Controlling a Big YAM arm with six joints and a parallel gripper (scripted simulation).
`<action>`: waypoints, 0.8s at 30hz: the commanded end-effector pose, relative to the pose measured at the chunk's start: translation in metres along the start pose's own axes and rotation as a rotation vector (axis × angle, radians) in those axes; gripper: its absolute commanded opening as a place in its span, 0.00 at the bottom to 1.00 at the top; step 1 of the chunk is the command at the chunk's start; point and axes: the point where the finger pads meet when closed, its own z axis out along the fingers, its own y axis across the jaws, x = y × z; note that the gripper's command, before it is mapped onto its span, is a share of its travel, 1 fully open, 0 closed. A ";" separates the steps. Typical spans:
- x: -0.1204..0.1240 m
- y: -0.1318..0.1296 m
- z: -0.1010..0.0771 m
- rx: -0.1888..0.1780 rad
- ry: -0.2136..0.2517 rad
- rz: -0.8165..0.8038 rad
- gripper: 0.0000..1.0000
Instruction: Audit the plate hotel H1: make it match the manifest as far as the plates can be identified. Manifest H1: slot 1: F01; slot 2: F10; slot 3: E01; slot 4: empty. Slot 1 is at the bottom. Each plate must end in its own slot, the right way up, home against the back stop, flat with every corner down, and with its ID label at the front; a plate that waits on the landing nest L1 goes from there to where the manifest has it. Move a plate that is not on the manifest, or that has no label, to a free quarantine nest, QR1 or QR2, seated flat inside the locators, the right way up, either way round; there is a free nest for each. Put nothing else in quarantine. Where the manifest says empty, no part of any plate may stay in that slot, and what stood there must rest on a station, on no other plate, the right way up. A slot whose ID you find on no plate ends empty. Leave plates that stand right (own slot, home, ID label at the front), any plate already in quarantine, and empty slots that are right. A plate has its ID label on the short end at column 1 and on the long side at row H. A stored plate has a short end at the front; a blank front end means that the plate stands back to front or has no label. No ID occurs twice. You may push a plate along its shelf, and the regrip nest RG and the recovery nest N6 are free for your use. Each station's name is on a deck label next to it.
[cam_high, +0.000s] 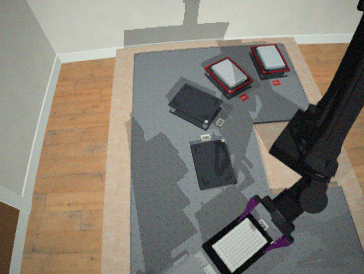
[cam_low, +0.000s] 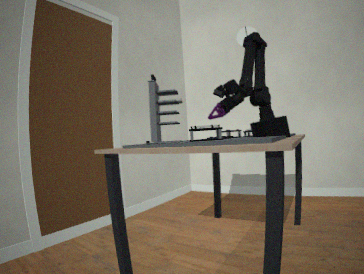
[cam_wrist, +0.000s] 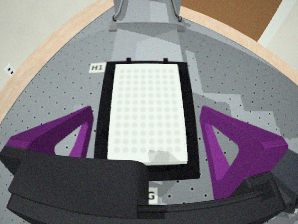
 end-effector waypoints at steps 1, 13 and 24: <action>-0.004 0.002 -0.001 -0.006 -0.032 0.018 1.00; 0.010 0.004 -0.007 -0.012 -0.031 0.024 1.00; 0.023 0.003 -0.012 -0.011 -0.029 0.023 1.00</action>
